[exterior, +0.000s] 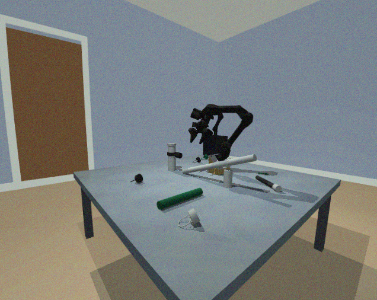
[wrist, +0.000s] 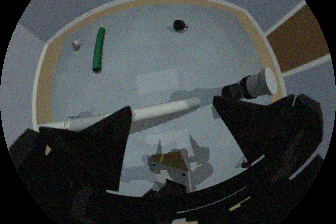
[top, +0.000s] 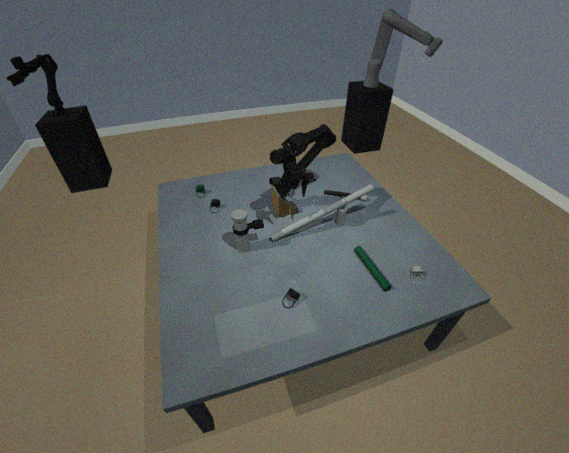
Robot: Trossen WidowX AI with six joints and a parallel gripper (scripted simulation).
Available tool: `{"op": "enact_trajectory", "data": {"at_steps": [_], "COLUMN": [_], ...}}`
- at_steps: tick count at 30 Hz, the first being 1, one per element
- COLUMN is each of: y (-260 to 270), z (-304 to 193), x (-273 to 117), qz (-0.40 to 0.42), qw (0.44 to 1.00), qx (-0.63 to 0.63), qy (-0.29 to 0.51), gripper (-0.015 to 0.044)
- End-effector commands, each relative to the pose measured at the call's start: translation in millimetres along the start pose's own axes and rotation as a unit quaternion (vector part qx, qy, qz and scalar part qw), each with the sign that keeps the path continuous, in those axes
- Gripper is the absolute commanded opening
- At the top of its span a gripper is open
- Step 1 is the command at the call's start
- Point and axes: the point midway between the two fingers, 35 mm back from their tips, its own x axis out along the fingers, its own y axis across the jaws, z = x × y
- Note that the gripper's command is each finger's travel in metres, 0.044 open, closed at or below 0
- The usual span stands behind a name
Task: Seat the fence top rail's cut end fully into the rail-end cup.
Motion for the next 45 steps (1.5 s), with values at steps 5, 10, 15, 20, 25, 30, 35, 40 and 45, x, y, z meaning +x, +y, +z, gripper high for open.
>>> {"op": "enact_trajectory", "data": {"at_steps": [5,10,15,20,25,30,35,40,45], "y": [8.4,17.5,26.6,31.2,31.2,31.2,31.2,31.2,31.7], "z": [-3.0,-8.2,-15.8,-20.4,-20.4,-20.4,-20.4,-21.2,-36.3], "x": [20.5,45.2,68.3,79.3,79.3,79.3,79.3,81.1,107.9], "qz": [-0.002,-0.043,-0.120,-0.167,-0.167,-0.167,-0.167,-0.167,-0.167], "qw": [0.980,0.908,0.790,0.717,0.717,0.717,0.717,0.718,0.718], "qx": [0.188,0.395,0.574,0.649,0.649,0.649,0.649,0.649,0.649], "qy": [0.063,0.134,0.181,0.191,0.191,0.191,0.191,0.191,0.191], "gripper": [0.0440,0.0440,0.0440,0.0440,0.0440,0.0440,0.0440,0.0440,0.0440]}}
